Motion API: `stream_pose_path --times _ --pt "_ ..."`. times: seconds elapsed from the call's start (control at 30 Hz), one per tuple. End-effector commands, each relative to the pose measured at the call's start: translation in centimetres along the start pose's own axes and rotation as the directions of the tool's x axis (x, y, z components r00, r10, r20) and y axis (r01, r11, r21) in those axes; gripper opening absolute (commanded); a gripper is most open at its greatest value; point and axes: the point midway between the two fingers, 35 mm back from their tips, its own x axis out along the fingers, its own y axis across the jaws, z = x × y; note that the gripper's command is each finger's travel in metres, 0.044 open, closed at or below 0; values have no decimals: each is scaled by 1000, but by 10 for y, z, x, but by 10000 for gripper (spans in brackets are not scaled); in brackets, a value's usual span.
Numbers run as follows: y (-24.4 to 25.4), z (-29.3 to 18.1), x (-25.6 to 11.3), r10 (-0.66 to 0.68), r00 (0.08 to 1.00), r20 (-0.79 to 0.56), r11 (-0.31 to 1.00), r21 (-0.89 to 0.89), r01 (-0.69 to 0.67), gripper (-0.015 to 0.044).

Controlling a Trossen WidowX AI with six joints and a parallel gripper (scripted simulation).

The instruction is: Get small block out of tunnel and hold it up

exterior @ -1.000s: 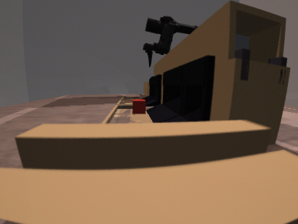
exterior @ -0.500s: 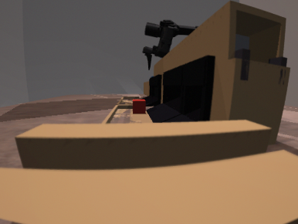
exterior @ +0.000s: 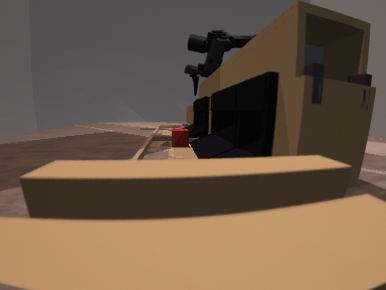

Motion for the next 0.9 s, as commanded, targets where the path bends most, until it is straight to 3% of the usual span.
stream_pose_path --times 0.0,0.3,0.57,0.87 --pt "0 0 0 -1 1000 0 1000 2 1 282" --pt "0 0 0 -1 1000 0 1000 2 1 203" --pt "1 -17 -1 -2 1000 -4 1000 3 2 0" --pt "0 -46 -3 0 1000 -5 1000 4 0 0"
